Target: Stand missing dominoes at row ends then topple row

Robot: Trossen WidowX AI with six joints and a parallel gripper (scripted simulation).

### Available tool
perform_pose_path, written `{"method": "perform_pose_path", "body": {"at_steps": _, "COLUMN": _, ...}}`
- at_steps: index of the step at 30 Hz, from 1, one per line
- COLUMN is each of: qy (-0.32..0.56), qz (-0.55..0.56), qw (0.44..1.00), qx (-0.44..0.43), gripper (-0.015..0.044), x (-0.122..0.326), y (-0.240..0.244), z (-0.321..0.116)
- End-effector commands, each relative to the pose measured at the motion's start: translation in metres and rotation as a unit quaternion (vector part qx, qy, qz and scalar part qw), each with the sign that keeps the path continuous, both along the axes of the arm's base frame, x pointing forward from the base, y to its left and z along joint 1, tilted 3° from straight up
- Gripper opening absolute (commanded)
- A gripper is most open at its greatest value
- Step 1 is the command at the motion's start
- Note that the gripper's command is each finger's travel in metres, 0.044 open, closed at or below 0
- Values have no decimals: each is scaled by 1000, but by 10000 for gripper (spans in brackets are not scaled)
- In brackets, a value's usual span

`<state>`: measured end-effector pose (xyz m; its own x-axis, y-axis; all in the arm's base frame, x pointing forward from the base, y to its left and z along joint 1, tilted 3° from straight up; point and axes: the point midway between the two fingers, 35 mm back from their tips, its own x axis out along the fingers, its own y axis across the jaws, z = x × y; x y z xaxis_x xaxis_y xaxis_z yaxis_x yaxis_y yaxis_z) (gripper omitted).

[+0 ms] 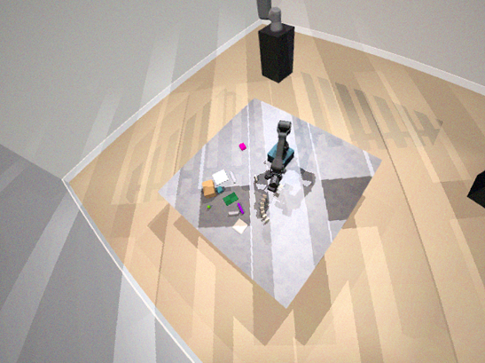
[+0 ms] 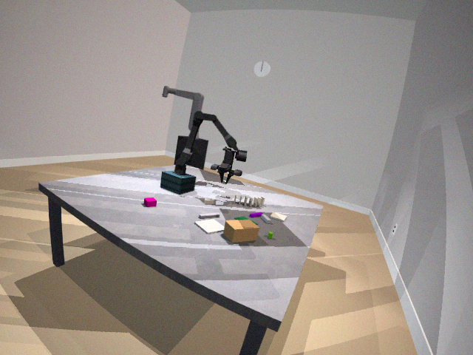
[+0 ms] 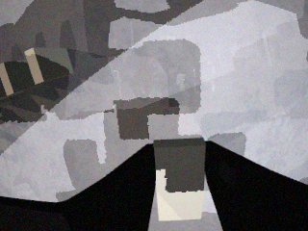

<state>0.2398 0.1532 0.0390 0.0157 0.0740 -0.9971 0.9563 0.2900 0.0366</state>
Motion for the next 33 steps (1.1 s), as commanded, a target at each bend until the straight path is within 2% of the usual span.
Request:
{"method": "perform_pose_path", "body": {"at_steps": 1, "qy": -3, "qz": 1, "qw": 1000, "qx": 0, "gripper": 107, "x": 1, "y": -6, "z": 45}}
{"method": "perform_pose_path", "body": {"at_steps": 4, "qy": -3, "qz": 1, "qw": 1000, "qx": 0, "gripper": 107, "x": 2, "y": -9, "z": 73}}
{"method": "perform_pose_path", "body": {"at_steps": 8, "qy": -4, "qz": 13, "qw": 1000, "qx": 0, "gripper": 107, "x": 1, "y": -8, "z": 75}}
{"method": "perform_pose_path", "body": {"at_steps": 10, "qy": -11, "qz": 102, "qw": 995, "qx": -1, "gripper": 107, "x": -5, "y": 5, "z": 76}}
{"method": "perform_pose_path", "body": {"at_steps": 12, "qy": -20, "qz": 236, "qw": 971, "qx": -3, "gripper": 107, "x": -15, "y": 25, "z": 77}}
{"method": "perform_pose_path", "body": {"at_steps": 16, "qy": -39, "qz": 490, "qw": 871, "qx": -5, "gripper": 107, "x": -40, "y": 62, "z": 80}}
{"method": "perform_pose_path", "body": {"at_steps": 18, "qy": -45, "qz": 565, "qw": 824, "qx": -5, "gripper": 107, "x": -50, "y": 73, "z": 81}}
{"method": "perform_pose_path", "body": {"at_steps": 28, "qy": -46, "qz": 574, "qw": 817, "qx": -8, "gripper": 107, "x": -51, "y": 75, "z": 80}}
{"method": "perform_pose_path", "body": {"at_steps": 33, "qy": -50, "qz": 561, "qw": 823, "qx": -71, "gripper": 107, "x": -52, "y": 71, "z": 65}}
